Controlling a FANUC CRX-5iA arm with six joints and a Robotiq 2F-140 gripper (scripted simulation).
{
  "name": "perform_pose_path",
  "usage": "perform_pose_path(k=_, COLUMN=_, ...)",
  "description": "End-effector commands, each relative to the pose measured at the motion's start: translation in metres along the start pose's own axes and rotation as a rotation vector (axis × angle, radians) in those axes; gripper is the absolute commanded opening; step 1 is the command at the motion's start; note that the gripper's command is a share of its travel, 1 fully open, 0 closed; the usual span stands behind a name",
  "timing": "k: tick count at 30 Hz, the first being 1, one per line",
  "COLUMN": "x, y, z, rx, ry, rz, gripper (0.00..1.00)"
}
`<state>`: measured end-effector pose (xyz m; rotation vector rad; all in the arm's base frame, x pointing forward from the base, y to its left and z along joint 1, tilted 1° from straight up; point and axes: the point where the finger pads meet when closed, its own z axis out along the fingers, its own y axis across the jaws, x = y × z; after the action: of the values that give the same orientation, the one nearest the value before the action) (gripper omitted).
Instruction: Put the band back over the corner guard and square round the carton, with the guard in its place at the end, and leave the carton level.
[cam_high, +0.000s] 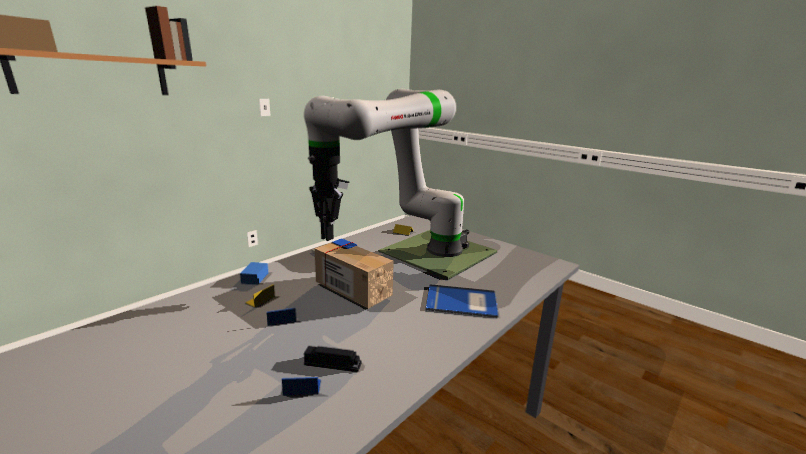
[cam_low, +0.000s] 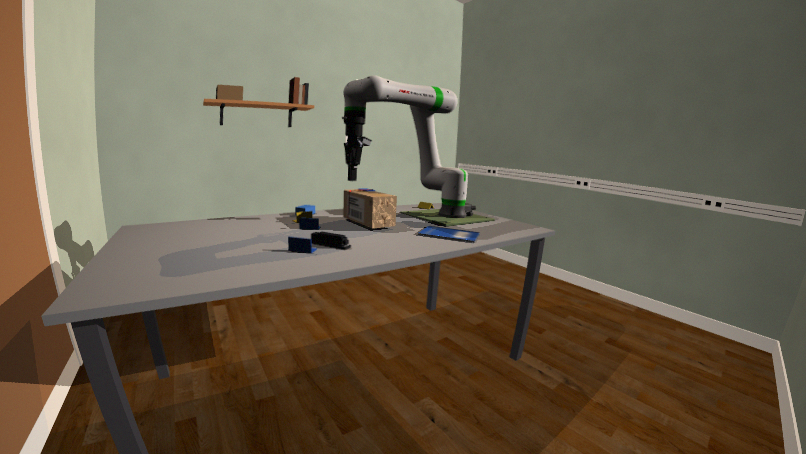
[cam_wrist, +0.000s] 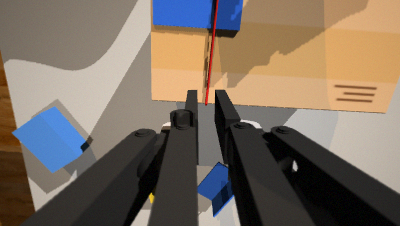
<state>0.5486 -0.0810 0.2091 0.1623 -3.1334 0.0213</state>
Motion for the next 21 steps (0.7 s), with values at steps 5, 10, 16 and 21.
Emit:
perform_pose_path(k=5, x=0.0, y=0.0, z=-0.015, rx=0.001, ry=-0.002, rz=0.0, gripper=0.18)
perform_pose_path(k=10, x=0.0, y=0.0, z=-0.021, rx=0.001, ry=-0.002, rz=0.0, gripper=0.18)
perform_pose_path(k=16, x=0.0, y=0.0, z=-0.029, rx=0.001, ry=-0.002, rz=0.0, gripper=0.18)
perform_pose_path(k=21, x=0.0, y=0.0, z=-0.033, rx=0.001, ry=-0.002, rz=0.0, gripper=0.18)
